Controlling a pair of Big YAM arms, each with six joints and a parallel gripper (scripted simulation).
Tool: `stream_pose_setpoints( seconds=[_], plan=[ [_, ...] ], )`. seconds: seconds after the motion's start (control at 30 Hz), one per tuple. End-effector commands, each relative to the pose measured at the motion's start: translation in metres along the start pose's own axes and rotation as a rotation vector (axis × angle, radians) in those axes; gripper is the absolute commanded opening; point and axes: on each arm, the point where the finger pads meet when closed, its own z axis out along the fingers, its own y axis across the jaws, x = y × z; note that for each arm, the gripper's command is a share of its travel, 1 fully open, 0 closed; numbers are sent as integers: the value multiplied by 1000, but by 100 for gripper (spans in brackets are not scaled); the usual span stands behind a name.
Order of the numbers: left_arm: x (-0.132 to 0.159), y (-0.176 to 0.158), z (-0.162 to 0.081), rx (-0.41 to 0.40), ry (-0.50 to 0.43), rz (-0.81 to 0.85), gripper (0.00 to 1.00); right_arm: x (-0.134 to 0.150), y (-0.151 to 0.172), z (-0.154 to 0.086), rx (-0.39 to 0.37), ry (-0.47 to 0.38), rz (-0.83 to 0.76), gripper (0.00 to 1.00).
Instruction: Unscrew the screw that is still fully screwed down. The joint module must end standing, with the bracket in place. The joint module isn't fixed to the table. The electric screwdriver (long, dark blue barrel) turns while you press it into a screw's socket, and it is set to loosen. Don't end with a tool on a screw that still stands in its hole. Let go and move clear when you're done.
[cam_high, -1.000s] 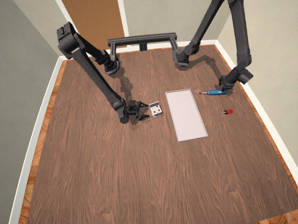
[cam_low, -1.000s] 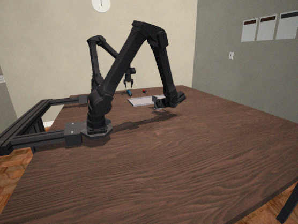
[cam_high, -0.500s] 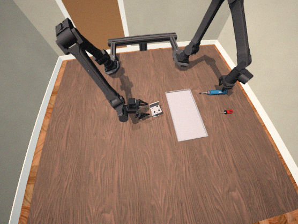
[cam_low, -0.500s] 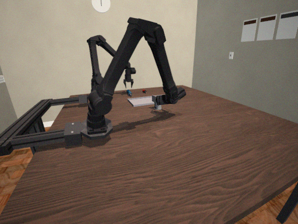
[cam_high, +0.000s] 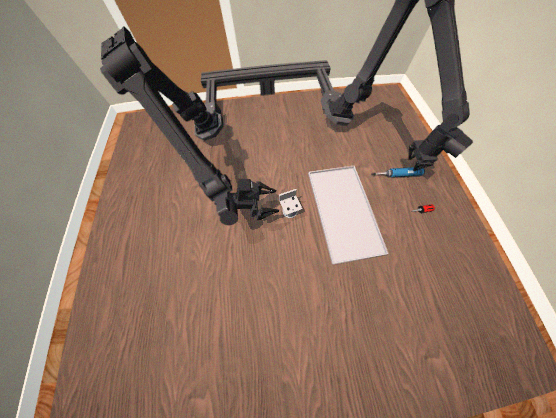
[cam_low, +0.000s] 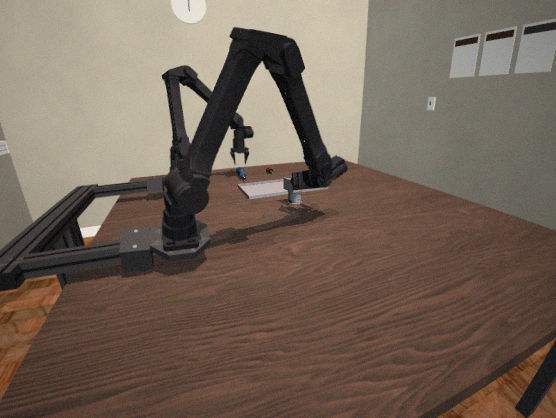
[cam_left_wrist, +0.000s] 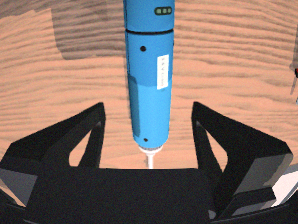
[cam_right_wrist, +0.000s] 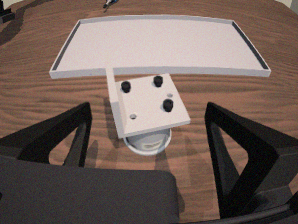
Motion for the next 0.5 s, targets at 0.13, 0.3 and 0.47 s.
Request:
stream_pose_setpoints(
  seconds=[0.13, 0.3, 0.47],
  plan=[
    [-8, -10, -10, 25, -17, -9, 65, -32, -3, -3, 2, -10, -25, 86],
    [-8, -10, -10, 25, -17, -9, 65, -46, -6, -6, 5, -12, -30, 86],
    [-8, -10, -10, 25, -17, -9, 65, -63, -12, -10, 13, -16, -43, 86]
  ],
)
